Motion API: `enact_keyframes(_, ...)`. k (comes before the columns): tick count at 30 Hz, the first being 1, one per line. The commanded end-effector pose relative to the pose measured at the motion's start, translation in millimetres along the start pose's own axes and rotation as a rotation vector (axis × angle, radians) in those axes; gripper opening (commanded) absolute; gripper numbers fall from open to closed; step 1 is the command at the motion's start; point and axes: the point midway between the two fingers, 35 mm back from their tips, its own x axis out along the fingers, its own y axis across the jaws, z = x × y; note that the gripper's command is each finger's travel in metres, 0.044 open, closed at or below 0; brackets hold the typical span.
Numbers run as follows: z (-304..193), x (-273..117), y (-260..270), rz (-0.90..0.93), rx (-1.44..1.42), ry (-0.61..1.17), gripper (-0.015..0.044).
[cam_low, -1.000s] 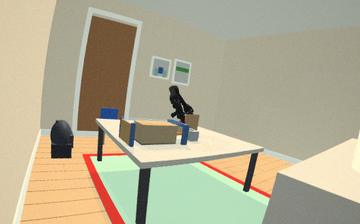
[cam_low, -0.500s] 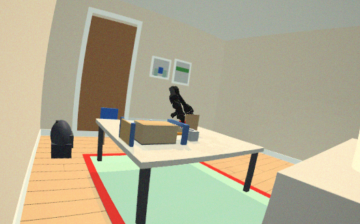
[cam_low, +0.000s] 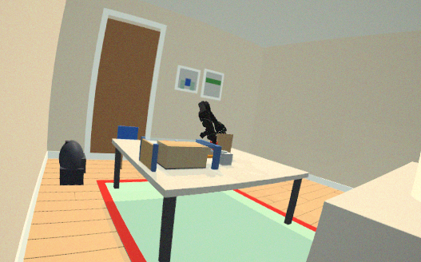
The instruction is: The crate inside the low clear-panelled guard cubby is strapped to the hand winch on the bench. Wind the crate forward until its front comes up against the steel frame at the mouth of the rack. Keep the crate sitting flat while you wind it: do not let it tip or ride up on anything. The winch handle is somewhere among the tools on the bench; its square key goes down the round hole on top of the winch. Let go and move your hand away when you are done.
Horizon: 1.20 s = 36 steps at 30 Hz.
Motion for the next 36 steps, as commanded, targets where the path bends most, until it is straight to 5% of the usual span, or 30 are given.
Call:
enact_keyframes(1, -3.9, 4.1, 13.7, 0.019, 0.004, 0.007, 0.0)
enact_keyframes(36, -35.4, 16.5, 50.8, 0.023, 0.004, 0.009, 0.0)
